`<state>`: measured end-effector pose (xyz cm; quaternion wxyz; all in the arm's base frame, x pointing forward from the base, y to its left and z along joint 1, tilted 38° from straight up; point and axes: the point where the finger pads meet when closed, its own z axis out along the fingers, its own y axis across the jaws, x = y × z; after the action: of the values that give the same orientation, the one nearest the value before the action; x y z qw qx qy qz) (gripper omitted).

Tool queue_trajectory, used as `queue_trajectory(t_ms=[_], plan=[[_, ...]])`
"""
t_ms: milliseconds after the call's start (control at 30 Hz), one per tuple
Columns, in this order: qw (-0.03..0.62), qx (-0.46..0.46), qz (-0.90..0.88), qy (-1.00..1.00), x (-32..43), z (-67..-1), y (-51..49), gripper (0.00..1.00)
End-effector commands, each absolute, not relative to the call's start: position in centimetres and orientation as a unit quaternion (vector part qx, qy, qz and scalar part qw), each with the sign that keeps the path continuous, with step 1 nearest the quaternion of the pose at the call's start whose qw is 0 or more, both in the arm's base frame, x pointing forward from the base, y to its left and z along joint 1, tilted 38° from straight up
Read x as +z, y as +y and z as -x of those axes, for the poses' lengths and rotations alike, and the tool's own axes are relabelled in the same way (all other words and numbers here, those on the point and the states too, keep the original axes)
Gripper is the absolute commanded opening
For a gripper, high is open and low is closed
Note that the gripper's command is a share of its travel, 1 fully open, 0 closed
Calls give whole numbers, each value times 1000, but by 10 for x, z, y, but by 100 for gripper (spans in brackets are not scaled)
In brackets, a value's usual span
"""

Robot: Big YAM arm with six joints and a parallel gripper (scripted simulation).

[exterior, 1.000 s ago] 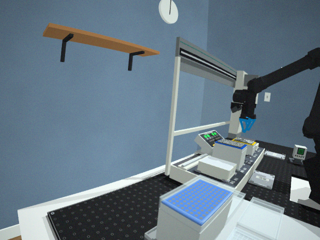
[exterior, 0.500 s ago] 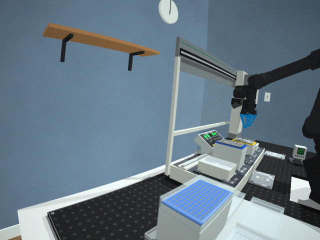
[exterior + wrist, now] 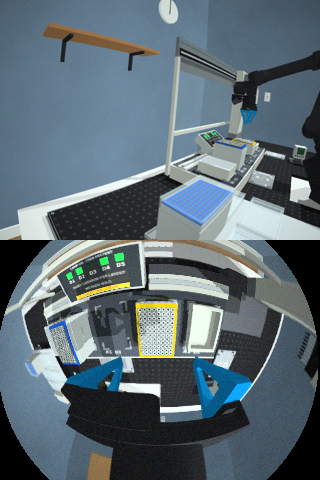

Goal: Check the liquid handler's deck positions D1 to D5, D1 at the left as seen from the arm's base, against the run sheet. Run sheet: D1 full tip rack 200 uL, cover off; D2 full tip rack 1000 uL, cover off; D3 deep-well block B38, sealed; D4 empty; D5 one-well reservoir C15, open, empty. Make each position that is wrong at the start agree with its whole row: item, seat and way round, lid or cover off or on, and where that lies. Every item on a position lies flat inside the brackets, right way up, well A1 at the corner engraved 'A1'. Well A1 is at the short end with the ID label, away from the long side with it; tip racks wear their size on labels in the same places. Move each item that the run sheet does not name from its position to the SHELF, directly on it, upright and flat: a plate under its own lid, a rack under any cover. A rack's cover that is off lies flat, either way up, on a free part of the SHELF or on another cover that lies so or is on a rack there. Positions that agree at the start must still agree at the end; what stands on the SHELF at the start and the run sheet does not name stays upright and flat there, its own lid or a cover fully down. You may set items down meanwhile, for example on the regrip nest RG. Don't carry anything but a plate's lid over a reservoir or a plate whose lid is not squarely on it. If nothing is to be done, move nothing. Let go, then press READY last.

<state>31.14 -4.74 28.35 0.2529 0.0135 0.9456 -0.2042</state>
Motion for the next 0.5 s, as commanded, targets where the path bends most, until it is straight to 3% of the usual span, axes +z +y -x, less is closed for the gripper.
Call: queue_trajectory(t_ms=[0,467], plan=[[287,-198,-20,937,319,-314,-40,100],[287,-196,-21,937,337,-301,-31,100]])
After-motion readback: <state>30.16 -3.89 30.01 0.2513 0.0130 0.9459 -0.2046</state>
